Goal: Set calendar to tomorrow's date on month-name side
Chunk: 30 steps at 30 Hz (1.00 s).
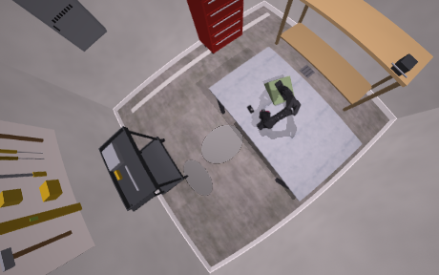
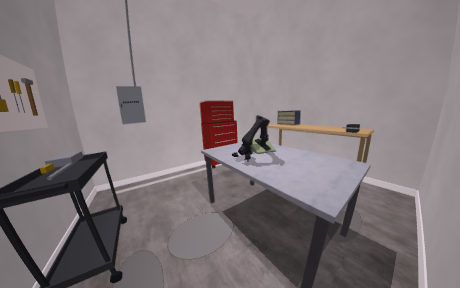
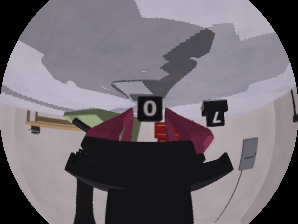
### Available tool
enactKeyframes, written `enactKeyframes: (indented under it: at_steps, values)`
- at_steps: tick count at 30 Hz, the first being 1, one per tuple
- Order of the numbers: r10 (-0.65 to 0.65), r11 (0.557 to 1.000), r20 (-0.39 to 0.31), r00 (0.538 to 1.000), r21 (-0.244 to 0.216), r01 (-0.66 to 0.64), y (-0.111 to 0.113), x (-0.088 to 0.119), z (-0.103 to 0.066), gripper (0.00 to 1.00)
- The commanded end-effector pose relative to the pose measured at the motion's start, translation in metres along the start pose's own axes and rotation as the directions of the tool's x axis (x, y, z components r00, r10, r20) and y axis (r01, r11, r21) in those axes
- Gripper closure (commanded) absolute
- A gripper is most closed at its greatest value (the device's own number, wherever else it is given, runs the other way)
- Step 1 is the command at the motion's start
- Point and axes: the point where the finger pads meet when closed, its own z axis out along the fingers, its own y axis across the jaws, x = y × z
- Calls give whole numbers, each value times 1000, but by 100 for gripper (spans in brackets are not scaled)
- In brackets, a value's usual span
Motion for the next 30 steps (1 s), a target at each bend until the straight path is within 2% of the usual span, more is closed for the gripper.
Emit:
enactKeyframes:
  at_steps: [1, 4, 5, 30]
  values:
    - [5, 1000, 10, 1000, 8, -5, -2, -1, -2, 55]
    - [5, 1000, 10, 1000, 8, -5, -2, -1, -2, 55]
    - [5, 1000, 10, 1000, 8, -5, -2, -1, -2, 74]
    - [5, 1000, 10, 1000, 8, -5, -2, -1, -2, 74]
